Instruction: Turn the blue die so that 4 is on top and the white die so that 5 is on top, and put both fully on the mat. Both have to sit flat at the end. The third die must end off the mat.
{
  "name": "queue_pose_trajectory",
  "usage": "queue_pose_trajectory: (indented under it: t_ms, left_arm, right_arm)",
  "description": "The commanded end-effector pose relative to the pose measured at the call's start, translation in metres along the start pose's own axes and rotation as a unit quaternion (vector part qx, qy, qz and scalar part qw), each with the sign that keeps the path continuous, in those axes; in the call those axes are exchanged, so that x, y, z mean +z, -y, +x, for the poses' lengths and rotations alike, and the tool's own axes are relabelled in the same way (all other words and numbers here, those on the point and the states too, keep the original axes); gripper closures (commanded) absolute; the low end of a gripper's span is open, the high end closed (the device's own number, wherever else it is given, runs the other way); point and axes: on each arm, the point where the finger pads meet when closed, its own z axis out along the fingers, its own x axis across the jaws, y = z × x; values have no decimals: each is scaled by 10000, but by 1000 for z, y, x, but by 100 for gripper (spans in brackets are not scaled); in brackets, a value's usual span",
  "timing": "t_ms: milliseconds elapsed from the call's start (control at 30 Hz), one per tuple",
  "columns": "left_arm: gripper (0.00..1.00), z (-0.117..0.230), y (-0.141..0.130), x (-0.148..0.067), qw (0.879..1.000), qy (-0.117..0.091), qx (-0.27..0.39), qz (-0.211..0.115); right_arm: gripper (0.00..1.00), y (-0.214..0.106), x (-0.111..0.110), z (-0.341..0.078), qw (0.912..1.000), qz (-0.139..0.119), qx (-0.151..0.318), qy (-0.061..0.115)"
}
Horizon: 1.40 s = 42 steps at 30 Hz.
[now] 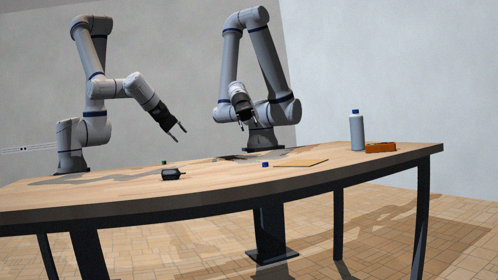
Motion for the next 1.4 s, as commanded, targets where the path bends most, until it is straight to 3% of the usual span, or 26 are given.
queue_pose_trajectory:
  t_ms: [0,167,233,367,567,733,800,833,1000,1167,1200,1300,1367]
  left_arm:
    - [0,0,-1,0,10000,0,-3,-5]
    - [0,0,-1,0,10000,0,-3,-5]
    - [0,0,-1,0,10000,0,-3,-5]
    - [0,0,-1,0,10000,0,-3,-5]
    - [0,0,-1,0,10000,0,-3,-5]
    - [0,0,-1,0,10000,0,-3,-5]
    - [0,0,-1,0,10000,0,-3,-5]
    - [0,0,-1,0,10000,0,-3,-5]
    - [0,0,-1,0,10000,0,-3,-5]
    - [0,0,-1,0,10000,0,-3,-5]
    - [0,0,-1,0,10000,0,-3,-5]
    - [0,0,-1,0,10000,0,-3,-5]
    - [0,0,-1,0,10000,0,-3,-5]
  right_arm:
    - [0,31,-31,19,9982,251,538,10]
    - [0,67,-72,48,9906,557,1252,48]
    - [0,67,-72,48,9906,557,1252,48]
    - [0,95,-109,77,9782,826,1900,102]
    - [0,132,-172,128,9460,1255,2981,235]
    - [0,152,-221,173,9034,1618,3950,401]
    - [0,152,-221,173,9034,1618,3950,401]
    - [0,162,-248,197,8930,1690,4148,440]
    - [0,171,-294,243,8305,2034,5142,670]
    - [0,172,-343,294,7503,2342,6109,950]
    - [0,173,-352,304,7503,2342,6109,950]
    - [0,169,-380,336,6938,2501,6656,1140]
    - [0,169,-380,336,6938,2501,6656,1140]
